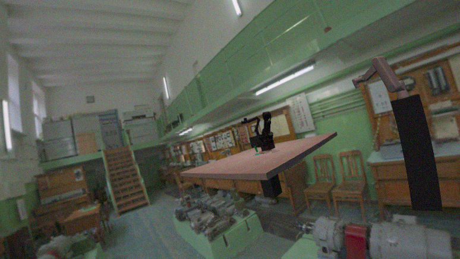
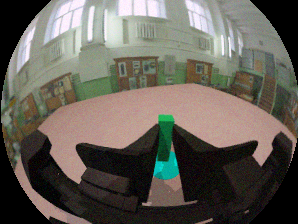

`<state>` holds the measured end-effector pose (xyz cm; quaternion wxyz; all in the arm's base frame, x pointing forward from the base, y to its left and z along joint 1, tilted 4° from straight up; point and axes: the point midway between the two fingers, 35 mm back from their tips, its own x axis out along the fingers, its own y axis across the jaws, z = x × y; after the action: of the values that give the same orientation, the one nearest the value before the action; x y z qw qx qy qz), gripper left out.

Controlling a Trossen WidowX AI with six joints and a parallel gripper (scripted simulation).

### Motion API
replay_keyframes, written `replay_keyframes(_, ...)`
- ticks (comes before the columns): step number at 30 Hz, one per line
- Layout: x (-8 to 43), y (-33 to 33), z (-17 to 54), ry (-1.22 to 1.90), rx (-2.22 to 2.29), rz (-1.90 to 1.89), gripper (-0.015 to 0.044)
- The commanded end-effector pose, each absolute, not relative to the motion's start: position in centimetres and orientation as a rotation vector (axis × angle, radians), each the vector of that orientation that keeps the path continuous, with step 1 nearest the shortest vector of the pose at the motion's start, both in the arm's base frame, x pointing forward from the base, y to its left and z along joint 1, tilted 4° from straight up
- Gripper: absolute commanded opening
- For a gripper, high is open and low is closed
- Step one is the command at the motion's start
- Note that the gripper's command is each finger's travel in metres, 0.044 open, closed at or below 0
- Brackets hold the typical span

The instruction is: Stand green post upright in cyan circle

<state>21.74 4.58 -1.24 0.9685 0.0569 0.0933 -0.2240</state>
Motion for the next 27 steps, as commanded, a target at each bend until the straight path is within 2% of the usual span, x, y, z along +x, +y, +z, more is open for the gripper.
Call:
replay_keyframes(1,21.6,4.4,-1.7,0.183,0.123,-0.457,0.0023)
replay_keyframes(24,21.8,4.1,-3.9,0.197,0.124,-0.487,0.0023)
replay_keyframes(27,21.8,4.1,-3.9,0.197,0.124,-0.487,0.0101)
